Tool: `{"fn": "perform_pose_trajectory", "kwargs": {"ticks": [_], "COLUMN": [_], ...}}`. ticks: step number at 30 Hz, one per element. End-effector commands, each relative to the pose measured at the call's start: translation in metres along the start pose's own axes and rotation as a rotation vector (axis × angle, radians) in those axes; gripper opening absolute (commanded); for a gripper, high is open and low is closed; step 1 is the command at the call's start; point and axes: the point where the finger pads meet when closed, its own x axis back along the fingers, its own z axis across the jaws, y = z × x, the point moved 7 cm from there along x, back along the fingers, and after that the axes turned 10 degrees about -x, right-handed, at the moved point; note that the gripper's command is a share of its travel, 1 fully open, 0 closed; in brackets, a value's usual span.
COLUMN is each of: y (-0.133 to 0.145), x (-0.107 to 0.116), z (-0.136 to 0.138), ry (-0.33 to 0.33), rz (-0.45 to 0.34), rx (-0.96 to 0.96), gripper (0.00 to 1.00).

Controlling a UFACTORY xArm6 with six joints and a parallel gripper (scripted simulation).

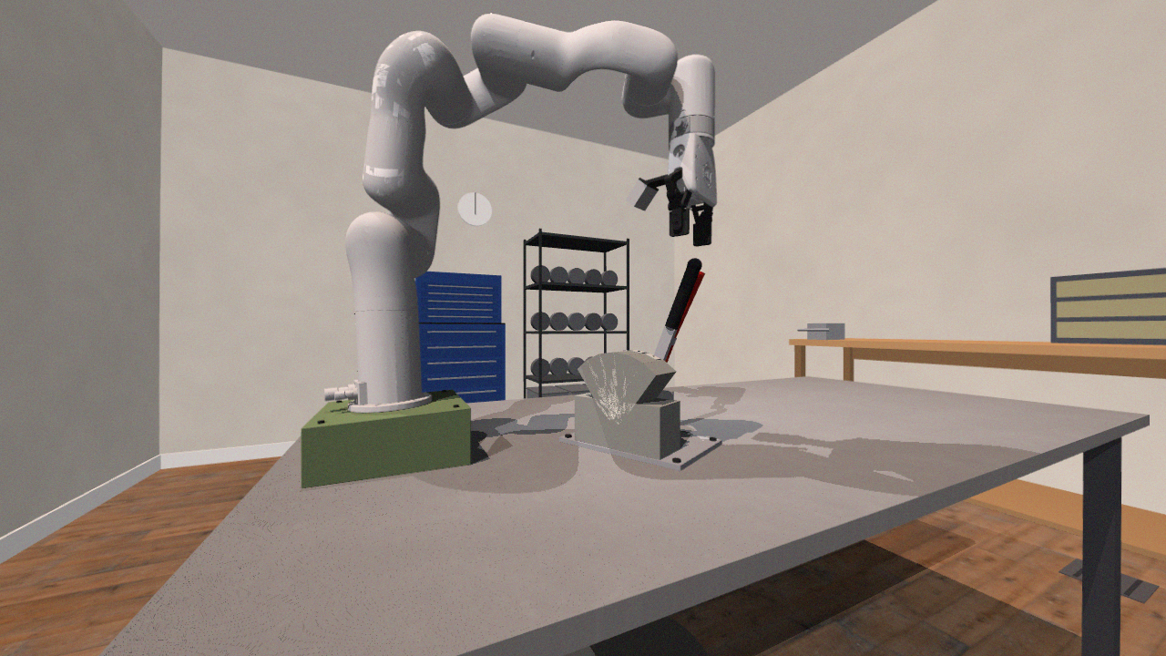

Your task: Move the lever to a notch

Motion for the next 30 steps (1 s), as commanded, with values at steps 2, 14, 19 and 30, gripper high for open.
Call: {"fn": "perform_pose_trajectory", "kwargs": {"ticks": [2,14,19,30], "y": [0.0,0.001,0.001,0.001], "x": [-0.001,-0.009,-0.01,-0.011], "z": [0.001,0.001,0.001,0.001], "ry": [0.004,0.004,0.004,0.004], "rz": [-0.003,-0.003,-0.003,-0.003], "rx": [0.0,0.0,0.0,0.0], "gripper": [0.99,0.99,0.99,0.99]}}
